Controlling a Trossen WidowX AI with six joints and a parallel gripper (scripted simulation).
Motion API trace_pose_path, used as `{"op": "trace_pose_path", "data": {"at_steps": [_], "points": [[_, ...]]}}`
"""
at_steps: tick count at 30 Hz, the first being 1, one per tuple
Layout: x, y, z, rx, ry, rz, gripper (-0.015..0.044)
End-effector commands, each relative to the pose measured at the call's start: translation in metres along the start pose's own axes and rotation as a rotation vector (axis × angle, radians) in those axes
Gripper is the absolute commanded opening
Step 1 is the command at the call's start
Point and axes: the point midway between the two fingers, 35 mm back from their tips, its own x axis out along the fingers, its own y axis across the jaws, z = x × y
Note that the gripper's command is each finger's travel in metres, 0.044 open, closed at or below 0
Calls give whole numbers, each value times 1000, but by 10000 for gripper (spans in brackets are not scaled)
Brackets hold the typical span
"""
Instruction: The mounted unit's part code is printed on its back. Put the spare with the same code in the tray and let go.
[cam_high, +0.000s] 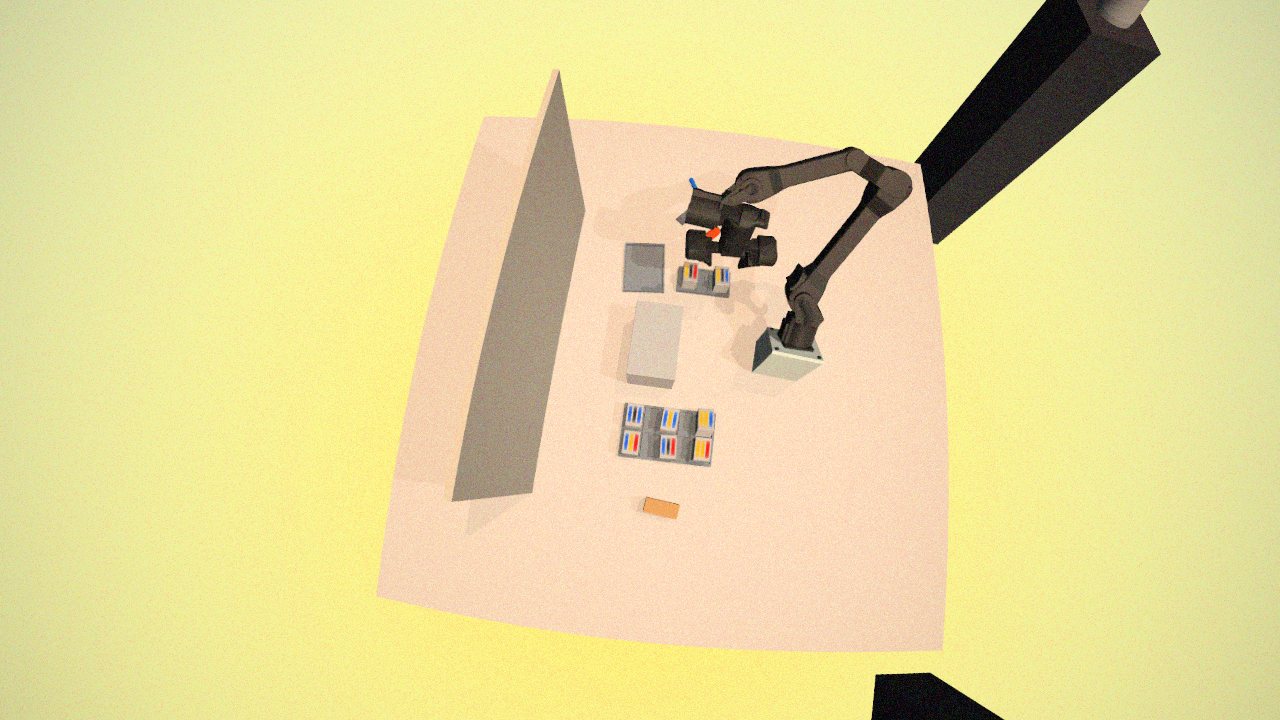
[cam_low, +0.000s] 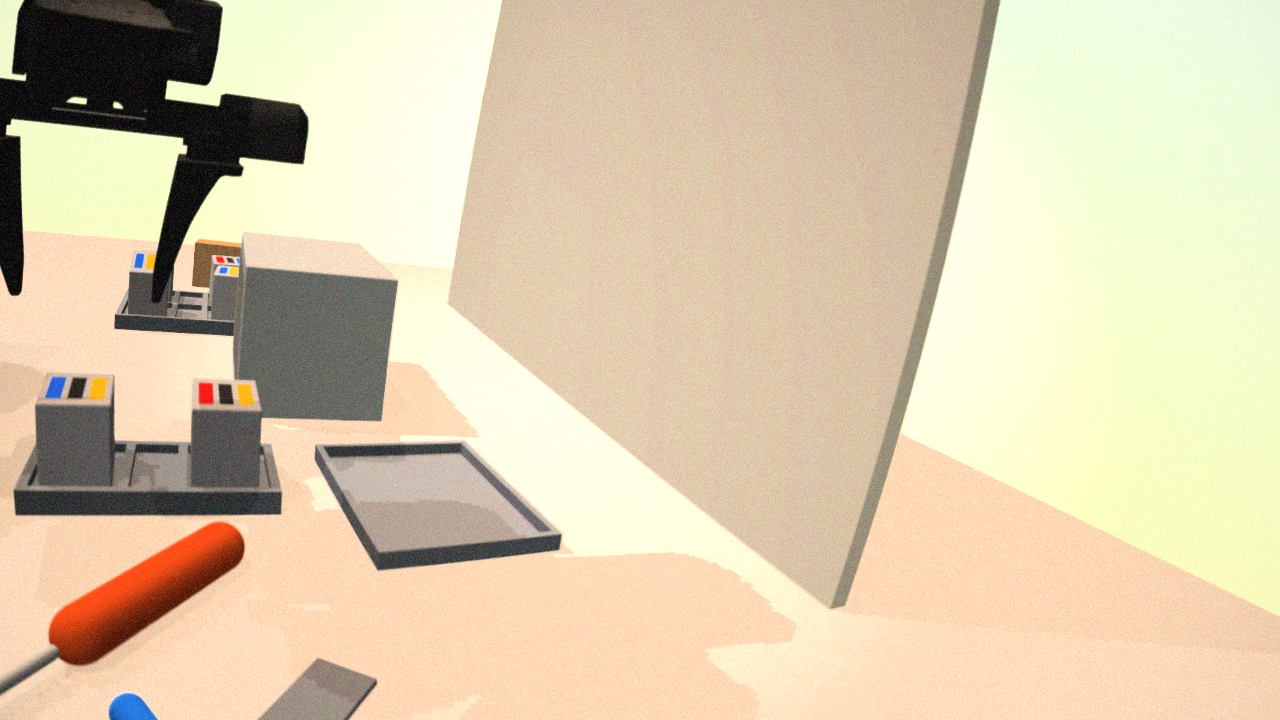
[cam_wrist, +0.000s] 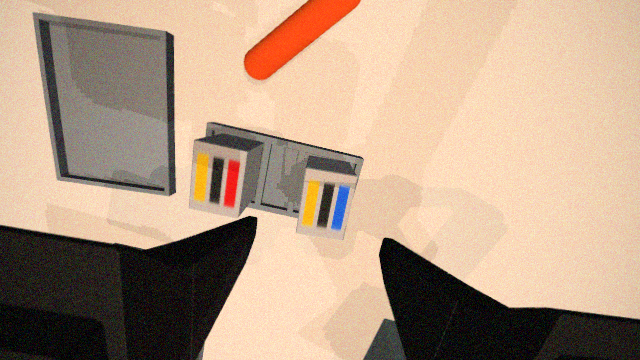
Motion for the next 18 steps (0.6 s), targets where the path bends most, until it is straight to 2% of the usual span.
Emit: {"op": "trace_pose_path", "data": {"at_steps": [1, 18], "points": [[5, -1, 0, -6, -3, -5, 300], [33, 2, -2, -4, 5, -5, 300]]}}
